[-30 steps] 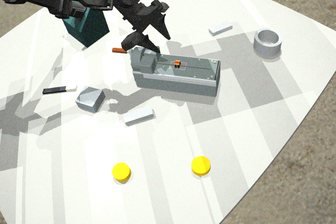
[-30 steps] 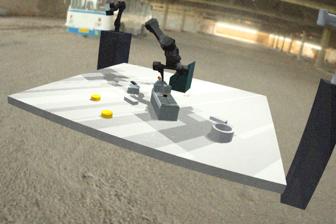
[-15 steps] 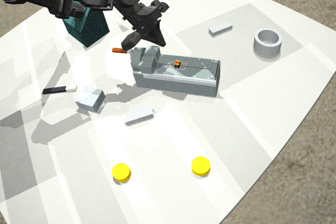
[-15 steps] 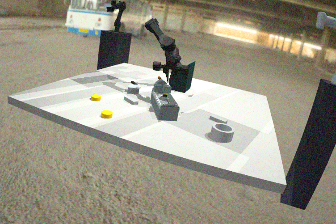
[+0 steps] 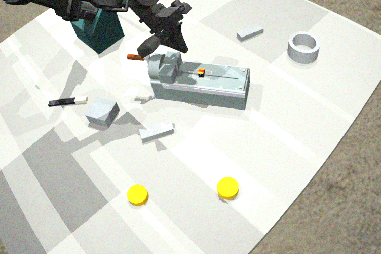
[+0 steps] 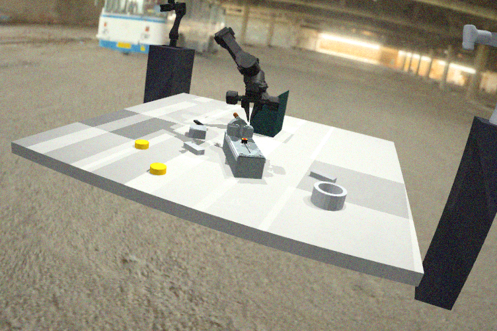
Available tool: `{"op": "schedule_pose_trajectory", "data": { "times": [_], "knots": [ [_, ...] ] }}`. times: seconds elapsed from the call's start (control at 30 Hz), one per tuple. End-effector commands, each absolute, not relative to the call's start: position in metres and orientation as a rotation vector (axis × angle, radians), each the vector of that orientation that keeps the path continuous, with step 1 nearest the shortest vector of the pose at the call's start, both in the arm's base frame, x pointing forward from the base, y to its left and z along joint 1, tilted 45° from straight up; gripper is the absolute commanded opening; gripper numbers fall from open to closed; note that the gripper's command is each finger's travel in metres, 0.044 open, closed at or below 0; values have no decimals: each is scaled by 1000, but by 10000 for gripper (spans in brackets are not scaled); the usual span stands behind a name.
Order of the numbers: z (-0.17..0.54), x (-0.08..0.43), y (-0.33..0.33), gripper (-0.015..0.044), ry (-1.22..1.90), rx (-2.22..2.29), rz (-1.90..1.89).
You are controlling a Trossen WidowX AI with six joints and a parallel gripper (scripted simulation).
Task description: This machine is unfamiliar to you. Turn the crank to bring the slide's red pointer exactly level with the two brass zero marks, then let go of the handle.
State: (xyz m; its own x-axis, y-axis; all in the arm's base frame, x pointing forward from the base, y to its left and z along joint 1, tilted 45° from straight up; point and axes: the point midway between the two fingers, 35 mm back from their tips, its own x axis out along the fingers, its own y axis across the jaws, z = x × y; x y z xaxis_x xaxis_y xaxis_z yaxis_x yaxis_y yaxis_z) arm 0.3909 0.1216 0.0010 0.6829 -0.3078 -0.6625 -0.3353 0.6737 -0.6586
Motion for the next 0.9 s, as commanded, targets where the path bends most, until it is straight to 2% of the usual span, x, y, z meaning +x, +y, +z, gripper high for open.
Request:
{"op": "schedule_pose_trajectory", "data": {
  "times": [0.0,0.47,0.5,0.87],
  "knots": [
    [1,391,122,79,847,-859,18],
    [1,391,122,440,847,-859,18],
    [1,391,122,440,847,-859,18],
    [1,391,122,151,847,-859,18]
  ]
}}
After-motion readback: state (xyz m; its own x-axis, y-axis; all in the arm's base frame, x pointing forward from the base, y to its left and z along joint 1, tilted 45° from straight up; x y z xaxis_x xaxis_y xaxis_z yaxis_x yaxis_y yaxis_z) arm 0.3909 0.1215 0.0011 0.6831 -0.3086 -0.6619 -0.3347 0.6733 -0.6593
